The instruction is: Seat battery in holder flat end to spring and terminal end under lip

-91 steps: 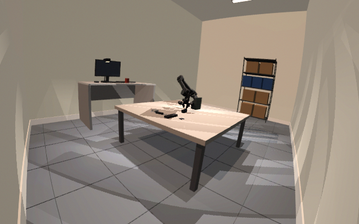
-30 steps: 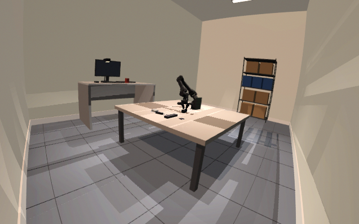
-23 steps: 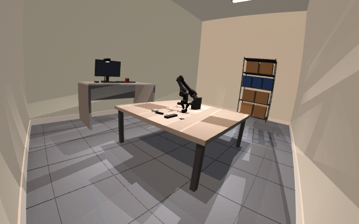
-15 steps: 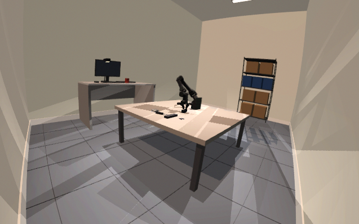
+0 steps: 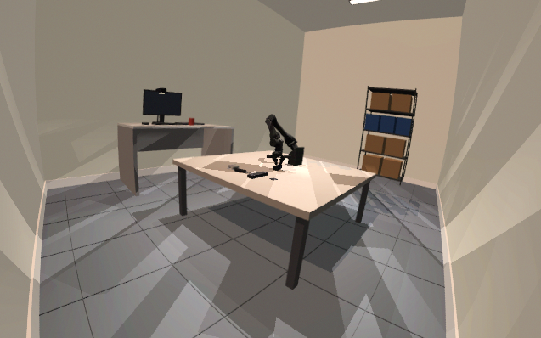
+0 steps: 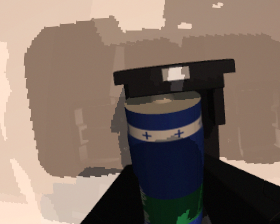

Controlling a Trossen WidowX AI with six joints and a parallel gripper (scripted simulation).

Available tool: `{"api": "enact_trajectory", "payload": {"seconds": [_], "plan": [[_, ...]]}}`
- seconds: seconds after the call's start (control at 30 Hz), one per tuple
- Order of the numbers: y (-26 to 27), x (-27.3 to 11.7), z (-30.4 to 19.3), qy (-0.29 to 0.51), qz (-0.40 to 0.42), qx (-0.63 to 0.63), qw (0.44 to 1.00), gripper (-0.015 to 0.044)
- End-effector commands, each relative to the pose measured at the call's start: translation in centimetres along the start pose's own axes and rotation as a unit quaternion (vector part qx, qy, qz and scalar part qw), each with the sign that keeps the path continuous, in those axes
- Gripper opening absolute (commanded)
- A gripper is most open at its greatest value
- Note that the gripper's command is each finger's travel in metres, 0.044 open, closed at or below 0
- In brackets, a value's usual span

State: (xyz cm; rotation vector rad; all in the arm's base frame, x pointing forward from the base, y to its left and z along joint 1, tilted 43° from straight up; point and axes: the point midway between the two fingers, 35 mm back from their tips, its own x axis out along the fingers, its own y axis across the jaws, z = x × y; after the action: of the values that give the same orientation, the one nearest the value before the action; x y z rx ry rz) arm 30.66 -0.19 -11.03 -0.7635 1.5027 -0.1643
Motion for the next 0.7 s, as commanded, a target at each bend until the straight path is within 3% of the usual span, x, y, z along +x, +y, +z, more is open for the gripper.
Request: {"api": "enact_trajectory", "payload": {"seconds": [0.0,0.67], "plan": [[-0.01,0.47,-0.64,0.023,-0.002,-0.002,1.0,0.0082],[-0.34,0.41,-0.66,0.076,0.002,0.003,0.997,0.0082]]}}
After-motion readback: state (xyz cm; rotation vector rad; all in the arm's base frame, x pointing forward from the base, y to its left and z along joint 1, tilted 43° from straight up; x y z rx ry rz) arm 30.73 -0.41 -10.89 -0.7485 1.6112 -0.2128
